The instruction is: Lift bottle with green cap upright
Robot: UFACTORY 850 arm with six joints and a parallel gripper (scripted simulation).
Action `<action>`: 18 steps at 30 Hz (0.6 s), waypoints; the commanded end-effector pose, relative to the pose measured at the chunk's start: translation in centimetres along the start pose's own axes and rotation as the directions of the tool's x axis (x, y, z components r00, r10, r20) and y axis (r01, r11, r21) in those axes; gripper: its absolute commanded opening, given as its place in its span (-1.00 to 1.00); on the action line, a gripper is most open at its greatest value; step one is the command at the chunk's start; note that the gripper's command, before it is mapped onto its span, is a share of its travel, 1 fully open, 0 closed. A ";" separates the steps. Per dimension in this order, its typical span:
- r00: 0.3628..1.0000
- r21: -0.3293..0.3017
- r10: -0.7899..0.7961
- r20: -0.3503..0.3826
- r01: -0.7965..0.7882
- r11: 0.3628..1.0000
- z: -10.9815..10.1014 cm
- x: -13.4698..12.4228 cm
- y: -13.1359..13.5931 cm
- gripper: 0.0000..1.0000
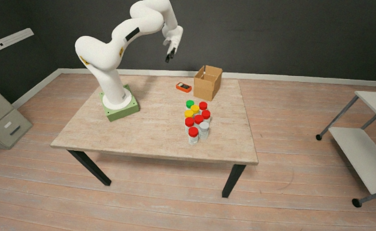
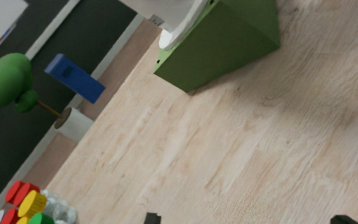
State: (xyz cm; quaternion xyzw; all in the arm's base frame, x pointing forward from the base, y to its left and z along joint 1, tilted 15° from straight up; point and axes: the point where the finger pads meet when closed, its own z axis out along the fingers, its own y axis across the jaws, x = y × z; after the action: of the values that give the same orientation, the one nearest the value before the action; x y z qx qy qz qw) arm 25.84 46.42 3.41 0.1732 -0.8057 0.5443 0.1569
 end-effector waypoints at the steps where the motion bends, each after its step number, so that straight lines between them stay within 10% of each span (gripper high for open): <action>1: 1.000 -0.006 -0.001 0.001 0.001 1.000 -0.1 -0.1 -0.2 0.58; 18: 0.997 -0.183 -0.075 0.023 0.077 0.980 0.5 -4.4 -7.2 0.58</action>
State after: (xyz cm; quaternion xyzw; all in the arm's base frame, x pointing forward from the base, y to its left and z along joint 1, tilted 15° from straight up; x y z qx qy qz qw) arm 30.73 44.78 5.92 0.1854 -0.8332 0.4890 0.1794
